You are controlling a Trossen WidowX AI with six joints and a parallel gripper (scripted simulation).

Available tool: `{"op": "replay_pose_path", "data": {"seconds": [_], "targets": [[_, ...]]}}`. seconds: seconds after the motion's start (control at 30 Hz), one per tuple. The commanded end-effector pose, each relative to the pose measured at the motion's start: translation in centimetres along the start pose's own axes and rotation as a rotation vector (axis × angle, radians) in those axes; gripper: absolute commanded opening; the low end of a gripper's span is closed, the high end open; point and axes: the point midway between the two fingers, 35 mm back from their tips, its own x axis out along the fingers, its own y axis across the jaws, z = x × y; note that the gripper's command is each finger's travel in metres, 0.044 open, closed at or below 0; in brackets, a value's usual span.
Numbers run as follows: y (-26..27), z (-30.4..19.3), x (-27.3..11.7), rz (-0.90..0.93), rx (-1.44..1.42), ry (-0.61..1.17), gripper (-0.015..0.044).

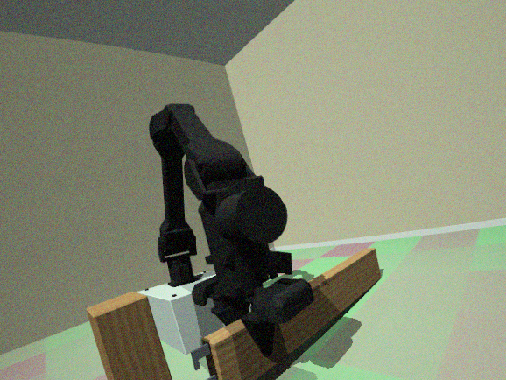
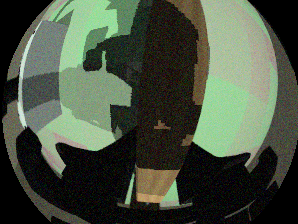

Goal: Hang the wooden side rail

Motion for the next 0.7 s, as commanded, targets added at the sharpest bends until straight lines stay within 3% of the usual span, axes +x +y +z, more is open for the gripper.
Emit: {"op": "replay_pose_path", "data": {"seconds": [0.0,0.67], "targets": [[-0.25,-0.19,-0.39,-0.014,-0.002,0.006,0.0],[-0.15,-0.42,-0.17,-0.014,-0.002,0.006,0.0]]}}
